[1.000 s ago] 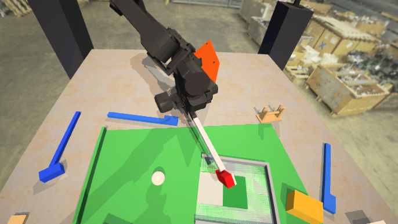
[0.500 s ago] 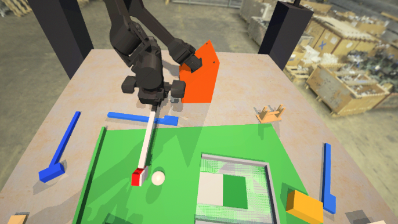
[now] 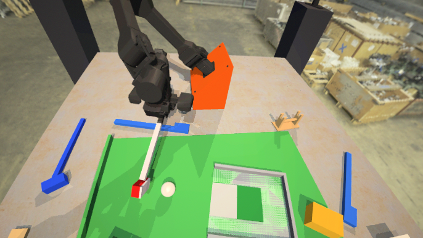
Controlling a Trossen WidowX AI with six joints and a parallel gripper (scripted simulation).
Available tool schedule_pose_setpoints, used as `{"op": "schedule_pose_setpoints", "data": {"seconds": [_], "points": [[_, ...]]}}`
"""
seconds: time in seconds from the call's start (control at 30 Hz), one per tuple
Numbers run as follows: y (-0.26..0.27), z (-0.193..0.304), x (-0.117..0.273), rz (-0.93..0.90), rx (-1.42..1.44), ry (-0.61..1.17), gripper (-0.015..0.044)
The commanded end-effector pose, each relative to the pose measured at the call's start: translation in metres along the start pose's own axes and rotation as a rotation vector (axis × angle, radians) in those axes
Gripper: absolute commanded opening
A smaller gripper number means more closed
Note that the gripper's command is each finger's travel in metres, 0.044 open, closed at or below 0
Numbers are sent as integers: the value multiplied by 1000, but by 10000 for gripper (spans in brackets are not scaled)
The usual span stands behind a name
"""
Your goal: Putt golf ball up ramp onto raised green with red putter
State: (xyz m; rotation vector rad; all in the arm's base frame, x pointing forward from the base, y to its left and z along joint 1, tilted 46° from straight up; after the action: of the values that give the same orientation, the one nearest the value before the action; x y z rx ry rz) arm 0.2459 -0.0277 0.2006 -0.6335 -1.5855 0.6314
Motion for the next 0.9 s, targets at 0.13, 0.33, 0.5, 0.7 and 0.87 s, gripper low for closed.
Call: {"op": "schedule_pose_setpoints", "data": {"seconds": [0.13,0.33,0.5,0.7,0.87], "points": [[-1,1,-13,4,0,-3,0],[0,0,-22,3,0,-3,0],[0,0,-30,4,0,-4,0],[-1,1,-39,5,0,-4,0],[-1,1,-37,8,-3,-2,0]]}}
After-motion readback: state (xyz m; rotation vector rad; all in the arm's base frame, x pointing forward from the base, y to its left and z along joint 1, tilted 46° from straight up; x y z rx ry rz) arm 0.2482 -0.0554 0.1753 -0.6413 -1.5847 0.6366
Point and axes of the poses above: the point midway between the two fingers, 35 mm back from their tips, its own x axis back along the fingers, its own y axis across the jaws, z = x × y, the point moved 10 cm from there along x, back along the fingers, and after that the axes turned 8 degrees about x, right-handed, at the moved point
